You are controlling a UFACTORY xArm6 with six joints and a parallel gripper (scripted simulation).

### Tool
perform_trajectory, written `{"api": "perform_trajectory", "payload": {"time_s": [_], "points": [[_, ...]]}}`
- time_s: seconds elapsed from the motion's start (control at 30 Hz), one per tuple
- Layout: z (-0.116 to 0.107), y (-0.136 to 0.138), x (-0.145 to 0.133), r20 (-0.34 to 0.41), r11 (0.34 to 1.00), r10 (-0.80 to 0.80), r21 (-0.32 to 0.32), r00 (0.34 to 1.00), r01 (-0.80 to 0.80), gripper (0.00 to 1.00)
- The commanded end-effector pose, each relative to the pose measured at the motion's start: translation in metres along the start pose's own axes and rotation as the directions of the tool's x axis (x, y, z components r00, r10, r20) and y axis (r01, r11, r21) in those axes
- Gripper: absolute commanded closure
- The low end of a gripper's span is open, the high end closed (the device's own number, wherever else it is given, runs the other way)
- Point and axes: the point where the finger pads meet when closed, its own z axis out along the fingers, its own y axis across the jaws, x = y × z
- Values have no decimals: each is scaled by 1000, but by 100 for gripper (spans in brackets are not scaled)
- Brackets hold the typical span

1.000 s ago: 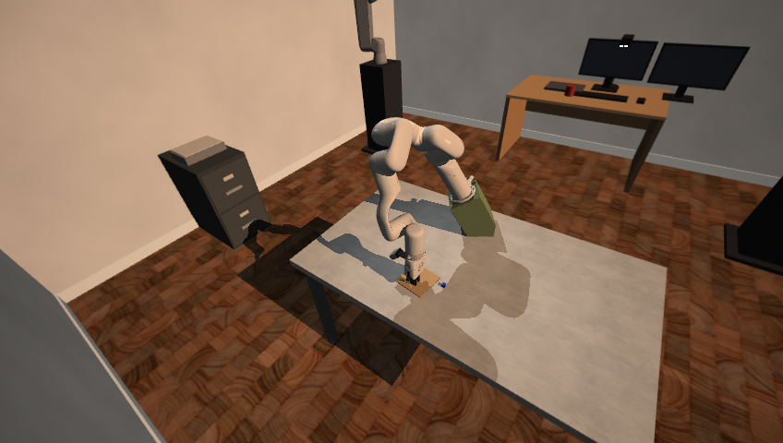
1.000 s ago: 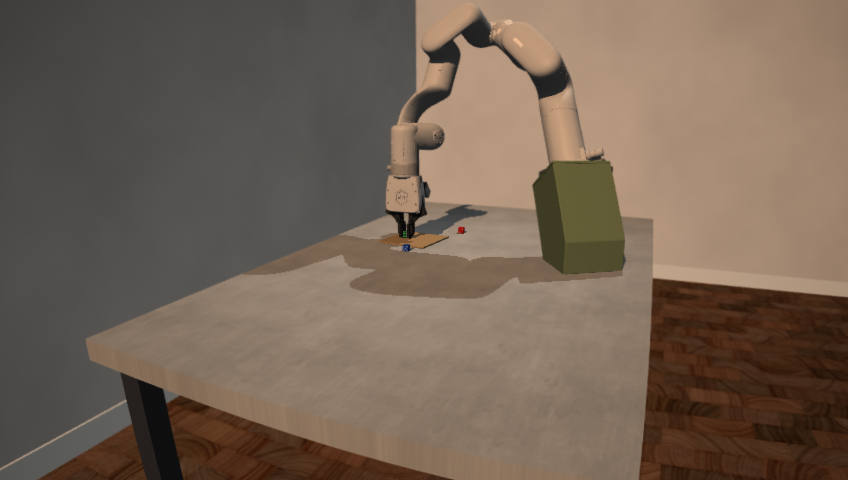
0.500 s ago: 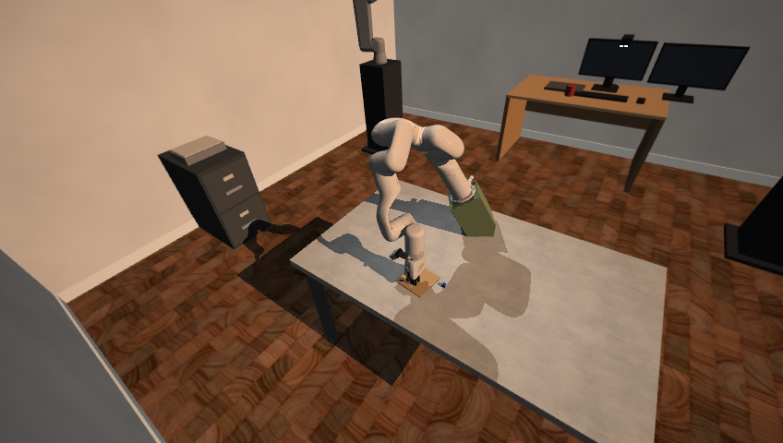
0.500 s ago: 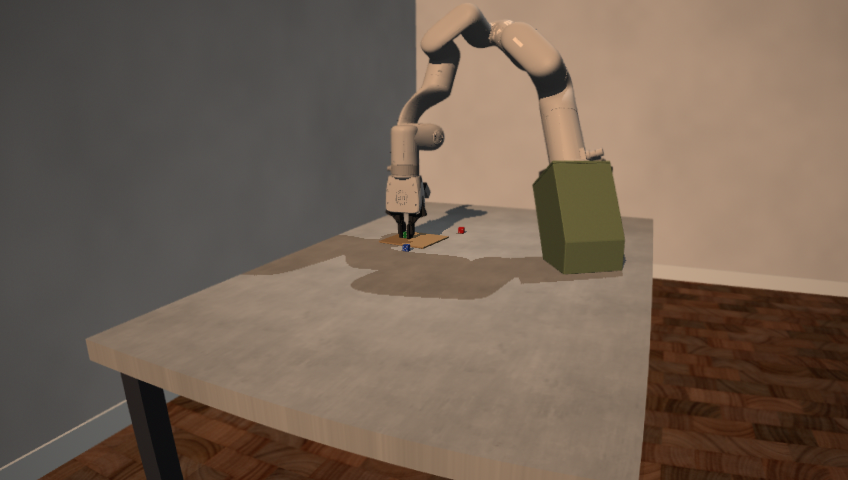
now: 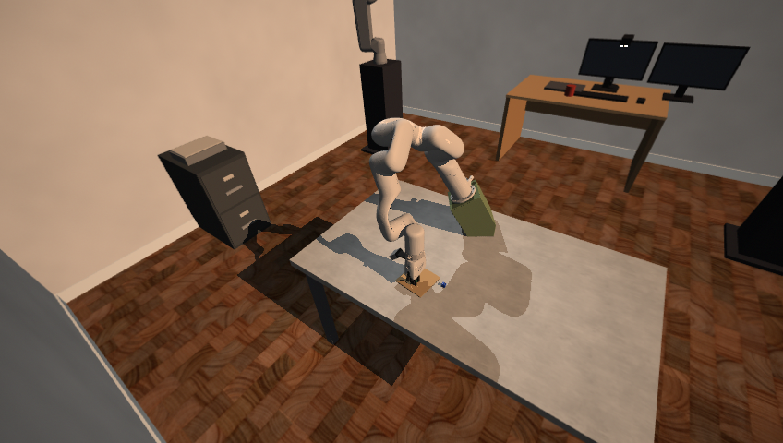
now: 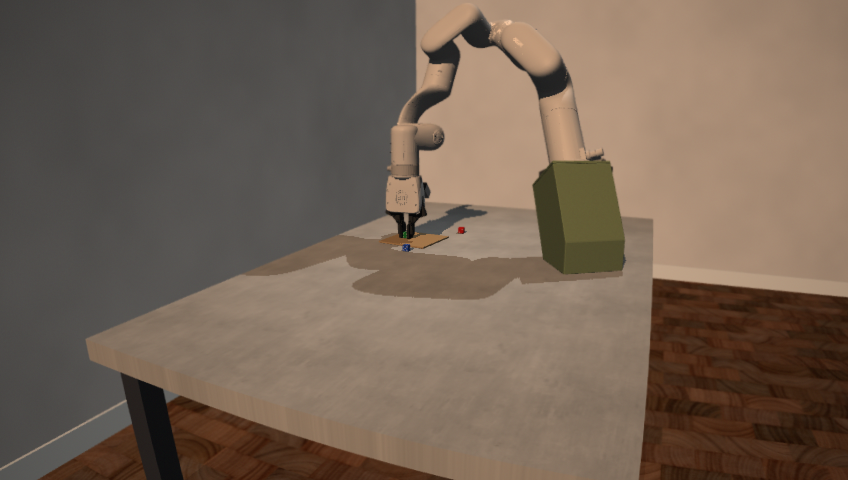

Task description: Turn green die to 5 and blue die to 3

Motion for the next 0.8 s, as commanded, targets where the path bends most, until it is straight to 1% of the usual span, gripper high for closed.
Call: {"api": "perform_trajectory", "payload": {"time_s": [0.0, 0.37, 0.4, 0.47, 0.5, 0.63, 0.67, 0.73, 0.77], "points": [[-1, -1, 0, 1, 1000, 0, 3, 1000, 0, 89], [-1, -1, 0, 1, 1000, 0, 3, 1000, 0, 89], [-1, -1, 0, 1, 1000, 0, 3, 1000, 0, 85], [-1, -1, 0, 1, 1000, 0, 3, 1000, 0, 85], [-1, -1, 0, 1, 1000, 0, 3, 1000, 0, 81], [-1, -1, 0, 1, 1000, 0, 3, 1000, 0, 81], [-1, -1, 0, 1, 1000, 0, 3, 1000, 0, 77], [-1, -1, 0, 1, 1000, 0, 3, 1000, 0, 77], [-1, -1, 0, 1, 1000, 0, 3, 1000, 0, 73]]}}
